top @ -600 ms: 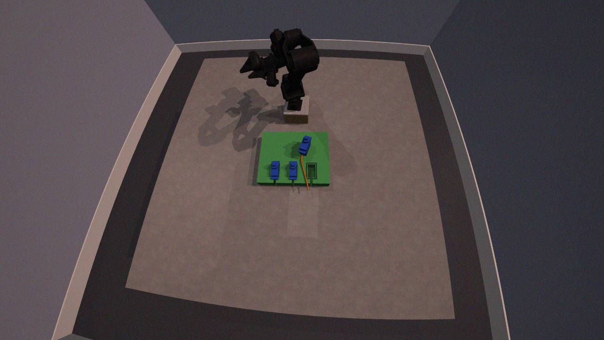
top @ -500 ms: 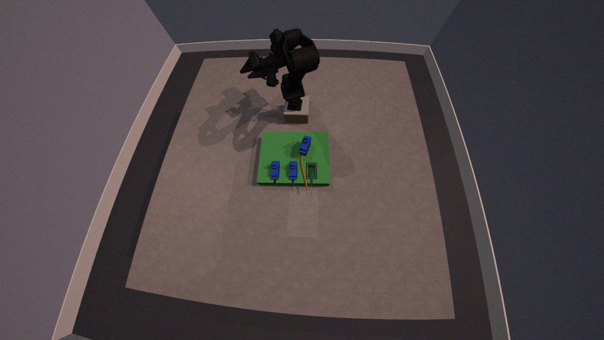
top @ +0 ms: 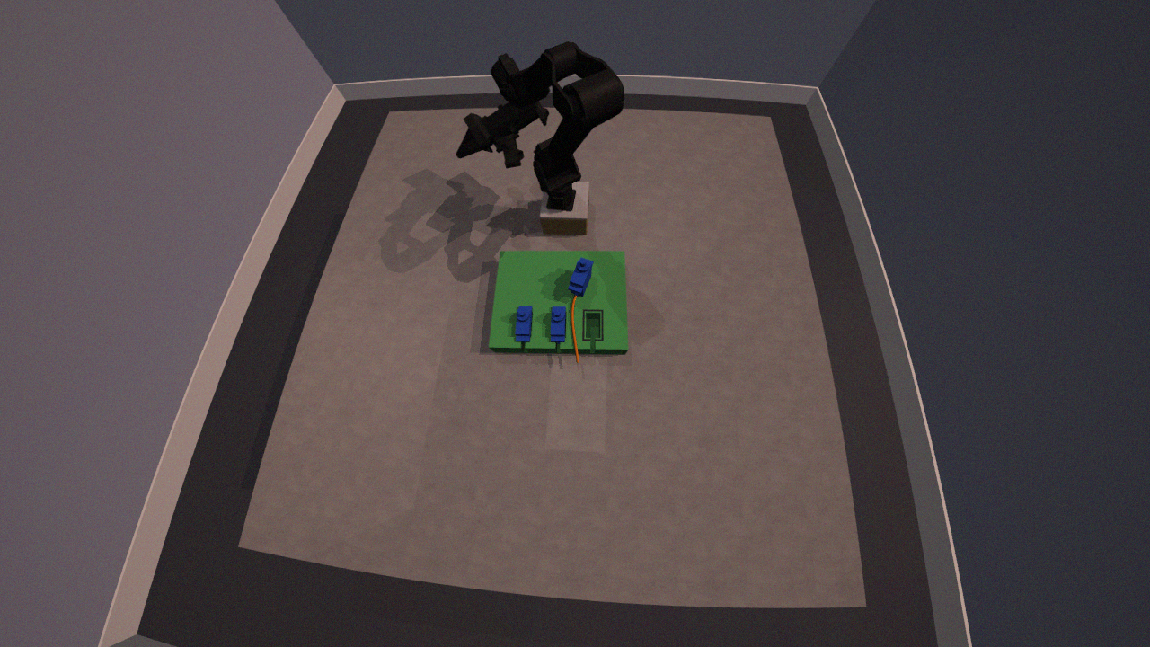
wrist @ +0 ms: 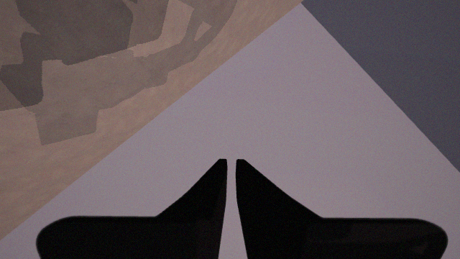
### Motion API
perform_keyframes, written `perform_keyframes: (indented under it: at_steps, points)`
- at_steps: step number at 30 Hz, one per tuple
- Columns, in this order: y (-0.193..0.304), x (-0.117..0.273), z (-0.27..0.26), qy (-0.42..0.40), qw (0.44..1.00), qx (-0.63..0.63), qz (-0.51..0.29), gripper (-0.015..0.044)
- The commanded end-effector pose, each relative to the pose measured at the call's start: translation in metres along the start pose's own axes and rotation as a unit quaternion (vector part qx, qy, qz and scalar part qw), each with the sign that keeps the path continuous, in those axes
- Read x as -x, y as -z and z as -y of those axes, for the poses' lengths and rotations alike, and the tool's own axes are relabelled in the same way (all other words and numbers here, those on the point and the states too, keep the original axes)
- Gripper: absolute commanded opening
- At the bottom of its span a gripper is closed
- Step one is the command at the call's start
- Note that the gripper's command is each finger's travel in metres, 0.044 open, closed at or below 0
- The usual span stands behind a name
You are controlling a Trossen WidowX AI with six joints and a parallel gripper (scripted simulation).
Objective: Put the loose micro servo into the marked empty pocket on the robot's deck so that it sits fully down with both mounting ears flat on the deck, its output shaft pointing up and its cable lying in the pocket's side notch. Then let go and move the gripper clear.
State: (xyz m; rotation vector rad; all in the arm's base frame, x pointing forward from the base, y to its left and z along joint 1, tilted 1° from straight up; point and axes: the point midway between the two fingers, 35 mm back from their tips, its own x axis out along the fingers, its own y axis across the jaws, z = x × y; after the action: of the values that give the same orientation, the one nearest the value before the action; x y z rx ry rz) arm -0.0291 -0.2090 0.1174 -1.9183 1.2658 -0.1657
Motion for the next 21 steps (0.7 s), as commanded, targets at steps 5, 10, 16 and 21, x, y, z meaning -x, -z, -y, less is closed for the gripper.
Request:
perform_keyframes:
  at_steps: [5, 10, 16, 21]
  points:
    - [-0.008, -0.016, 0.011, 0.02, 0.995, 0.073, 0.059, 0.0]
    - [-0.014, -0.026, 0.019, 0.034, 0.987, 0.122, 0.096, 0.0]
    - [-0.023, -0.038, 0.03, 0.058, 0.972, 0.184, 0.137, 0.0]
    - [-0.031, -0.046, 0.039, 0.08, 0.954, 0.236, 0.169, 0.0]
